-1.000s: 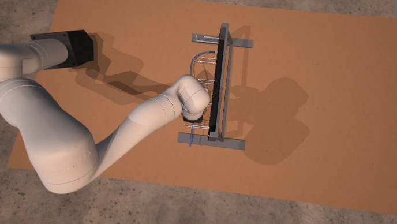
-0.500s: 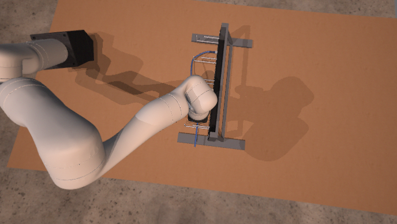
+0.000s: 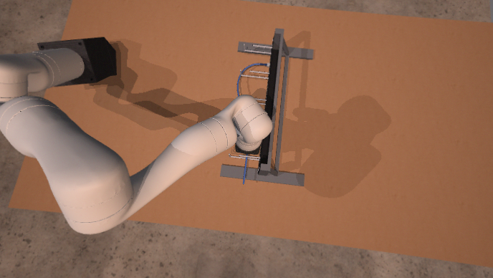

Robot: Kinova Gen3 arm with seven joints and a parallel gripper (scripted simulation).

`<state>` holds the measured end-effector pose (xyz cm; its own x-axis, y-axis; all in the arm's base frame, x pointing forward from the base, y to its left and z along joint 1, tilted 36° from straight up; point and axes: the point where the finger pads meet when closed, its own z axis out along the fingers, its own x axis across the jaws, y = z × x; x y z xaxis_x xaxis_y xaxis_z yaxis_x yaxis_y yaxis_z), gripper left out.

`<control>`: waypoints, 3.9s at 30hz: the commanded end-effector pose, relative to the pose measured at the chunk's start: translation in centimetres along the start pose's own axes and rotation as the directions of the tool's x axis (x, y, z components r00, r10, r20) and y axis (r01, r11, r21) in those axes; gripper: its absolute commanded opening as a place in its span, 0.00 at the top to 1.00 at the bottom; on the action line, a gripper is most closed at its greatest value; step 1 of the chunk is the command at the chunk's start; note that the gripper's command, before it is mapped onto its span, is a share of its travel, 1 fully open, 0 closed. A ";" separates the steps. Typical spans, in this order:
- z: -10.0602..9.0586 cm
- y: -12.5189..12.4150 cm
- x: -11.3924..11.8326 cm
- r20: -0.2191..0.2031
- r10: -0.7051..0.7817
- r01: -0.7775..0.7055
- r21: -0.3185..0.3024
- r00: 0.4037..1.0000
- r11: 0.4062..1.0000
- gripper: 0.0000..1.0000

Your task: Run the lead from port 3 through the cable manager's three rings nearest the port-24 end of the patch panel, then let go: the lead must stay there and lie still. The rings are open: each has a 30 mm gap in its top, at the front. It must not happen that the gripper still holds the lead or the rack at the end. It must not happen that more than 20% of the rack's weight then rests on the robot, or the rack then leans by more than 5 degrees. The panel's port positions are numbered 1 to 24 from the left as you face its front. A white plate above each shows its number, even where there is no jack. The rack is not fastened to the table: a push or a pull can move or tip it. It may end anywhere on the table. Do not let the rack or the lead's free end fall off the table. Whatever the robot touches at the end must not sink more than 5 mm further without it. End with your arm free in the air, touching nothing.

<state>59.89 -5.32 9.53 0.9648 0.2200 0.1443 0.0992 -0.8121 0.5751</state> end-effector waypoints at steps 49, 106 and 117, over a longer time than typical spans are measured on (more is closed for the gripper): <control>-0.1 0.0 0.1 -0.002 0.000 0.000 0.000 1.000 1.000 0.33; -8.1 0.0 0.1 -0.002 0.000 0.000 0.000 1.000 1.000 1.00; -8.1 0.0 0.1 -0.002 0.000 0.000 0.000 1.000 1.000 1.00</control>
<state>57.95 -1.00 15.95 0.9648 0.2200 0.1443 0.0992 -0.8120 0.5751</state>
